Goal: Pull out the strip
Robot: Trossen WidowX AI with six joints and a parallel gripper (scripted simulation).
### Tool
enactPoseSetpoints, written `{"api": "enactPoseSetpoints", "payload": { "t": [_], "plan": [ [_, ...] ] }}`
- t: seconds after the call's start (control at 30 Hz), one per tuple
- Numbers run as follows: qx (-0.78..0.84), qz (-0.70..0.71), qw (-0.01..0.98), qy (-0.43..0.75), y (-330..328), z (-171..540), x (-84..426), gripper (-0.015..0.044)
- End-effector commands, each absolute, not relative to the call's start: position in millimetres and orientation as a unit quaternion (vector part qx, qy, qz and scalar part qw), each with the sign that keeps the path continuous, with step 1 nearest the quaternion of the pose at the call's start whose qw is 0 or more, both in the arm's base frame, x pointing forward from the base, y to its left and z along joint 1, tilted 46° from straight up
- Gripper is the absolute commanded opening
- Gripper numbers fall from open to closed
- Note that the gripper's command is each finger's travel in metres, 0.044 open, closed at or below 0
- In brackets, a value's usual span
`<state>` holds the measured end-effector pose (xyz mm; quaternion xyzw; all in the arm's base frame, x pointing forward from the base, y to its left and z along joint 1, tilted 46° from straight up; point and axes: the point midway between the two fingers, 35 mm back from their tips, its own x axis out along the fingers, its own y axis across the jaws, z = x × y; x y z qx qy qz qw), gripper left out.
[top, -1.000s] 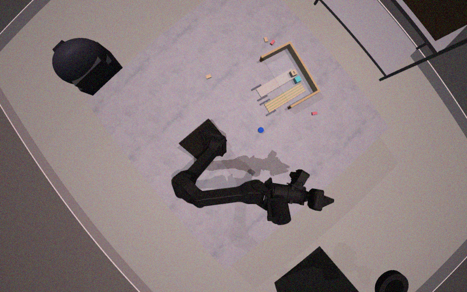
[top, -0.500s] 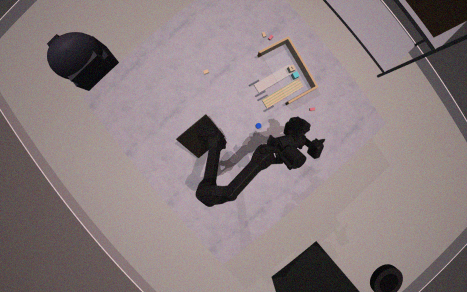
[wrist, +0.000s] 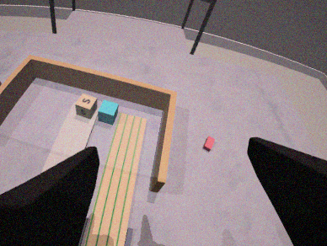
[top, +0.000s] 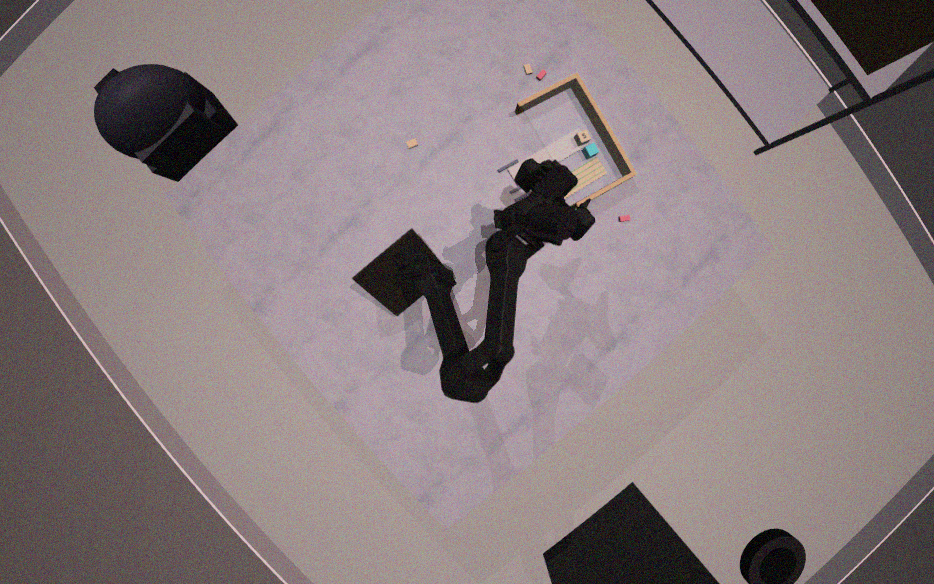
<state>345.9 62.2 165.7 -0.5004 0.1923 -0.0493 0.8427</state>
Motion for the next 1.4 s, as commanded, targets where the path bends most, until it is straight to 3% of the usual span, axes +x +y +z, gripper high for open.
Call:
{"api": "enactPoseSetpoints", "payload": {
  "t": [0.0,0.17,0.7,1.2,1.37],
  "plan": [
    [-0.434,-0.039,0.872,0.221,94,106,320,0.0400],
    [-0.389,-0.040,0.890,0.235,112,65,291,0.0400],
    [-0.388,-0.040,0.890,0.236,112,64,290,0.0400],
    [-0.333,-0.149,0.802,0.474,91,11,363,0.0006],
    [-0.302,-0.209,0.748,0.552,69,-4,376,0.0000]
  ]
}}
